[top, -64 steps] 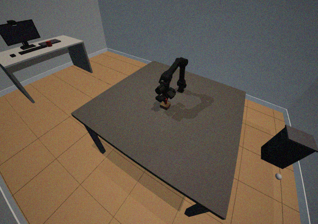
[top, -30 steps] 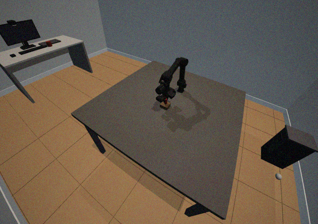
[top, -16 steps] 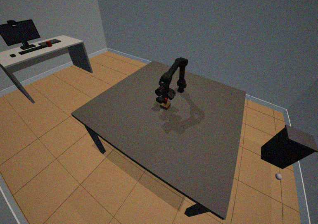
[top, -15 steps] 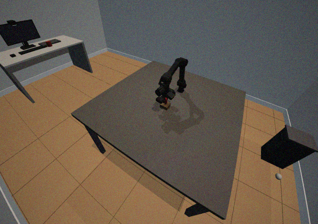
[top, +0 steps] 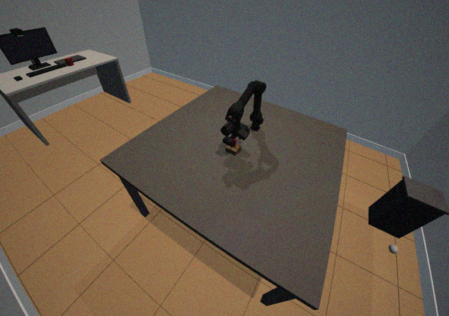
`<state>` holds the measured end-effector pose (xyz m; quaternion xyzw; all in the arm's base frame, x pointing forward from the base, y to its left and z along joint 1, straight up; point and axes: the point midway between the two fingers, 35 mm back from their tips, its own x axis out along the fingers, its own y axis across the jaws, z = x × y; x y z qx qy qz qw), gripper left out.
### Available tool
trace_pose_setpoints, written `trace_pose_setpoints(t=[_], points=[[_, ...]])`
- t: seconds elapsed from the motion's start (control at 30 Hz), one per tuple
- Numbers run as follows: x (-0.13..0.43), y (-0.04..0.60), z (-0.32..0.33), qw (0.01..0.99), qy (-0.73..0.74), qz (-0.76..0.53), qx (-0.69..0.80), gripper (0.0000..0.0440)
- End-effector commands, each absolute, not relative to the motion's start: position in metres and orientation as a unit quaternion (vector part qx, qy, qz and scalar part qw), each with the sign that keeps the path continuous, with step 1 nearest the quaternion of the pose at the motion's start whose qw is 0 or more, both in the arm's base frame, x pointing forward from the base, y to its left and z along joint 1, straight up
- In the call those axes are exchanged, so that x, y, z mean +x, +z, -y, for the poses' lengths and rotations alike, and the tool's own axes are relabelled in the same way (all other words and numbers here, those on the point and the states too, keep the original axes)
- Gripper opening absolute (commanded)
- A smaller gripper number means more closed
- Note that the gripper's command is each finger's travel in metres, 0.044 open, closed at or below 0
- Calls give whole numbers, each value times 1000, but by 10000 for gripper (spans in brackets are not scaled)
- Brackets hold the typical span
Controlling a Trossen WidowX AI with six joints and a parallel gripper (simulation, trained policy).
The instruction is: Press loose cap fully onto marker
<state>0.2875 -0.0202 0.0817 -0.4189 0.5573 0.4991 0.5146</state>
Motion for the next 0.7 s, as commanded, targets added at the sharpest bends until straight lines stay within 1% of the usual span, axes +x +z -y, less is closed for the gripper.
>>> trace_pose_setpoints(t=[0.0, 0.37, 0.67], points=[[291, 88, 18, 526, 494, -543, -430, 440], [304, 127, 16, 557, 468, -507, -463, 440], [304, 151, 16, 567, 462, -485, -480, 440]])
